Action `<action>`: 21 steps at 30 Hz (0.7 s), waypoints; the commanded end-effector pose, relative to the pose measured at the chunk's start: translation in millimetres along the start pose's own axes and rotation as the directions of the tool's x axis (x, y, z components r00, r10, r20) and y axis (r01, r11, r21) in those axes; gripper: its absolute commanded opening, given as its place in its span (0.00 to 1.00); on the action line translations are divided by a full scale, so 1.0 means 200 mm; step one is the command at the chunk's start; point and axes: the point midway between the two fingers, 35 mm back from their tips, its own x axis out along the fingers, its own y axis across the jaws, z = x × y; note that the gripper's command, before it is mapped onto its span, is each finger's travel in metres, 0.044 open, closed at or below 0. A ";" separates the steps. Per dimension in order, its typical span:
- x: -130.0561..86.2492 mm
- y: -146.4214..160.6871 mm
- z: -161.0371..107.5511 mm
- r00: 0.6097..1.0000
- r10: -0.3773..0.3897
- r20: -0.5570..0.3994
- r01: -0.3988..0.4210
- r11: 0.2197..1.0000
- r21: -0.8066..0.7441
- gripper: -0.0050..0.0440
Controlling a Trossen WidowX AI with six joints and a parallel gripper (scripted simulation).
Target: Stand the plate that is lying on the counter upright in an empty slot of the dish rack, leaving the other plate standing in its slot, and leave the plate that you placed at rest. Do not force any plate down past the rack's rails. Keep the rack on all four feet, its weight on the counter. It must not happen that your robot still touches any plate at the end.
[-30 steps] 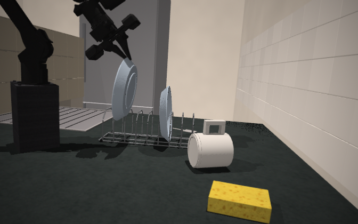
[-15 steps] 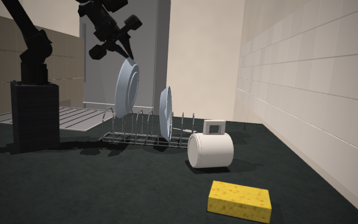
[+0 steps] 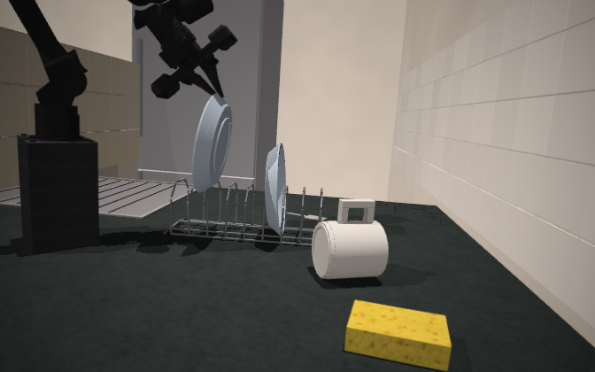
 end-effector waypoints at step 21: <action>-0.07 0.05 -0.20 0.998 0.069 -0.016 -0.069 0.998 0.013 0.10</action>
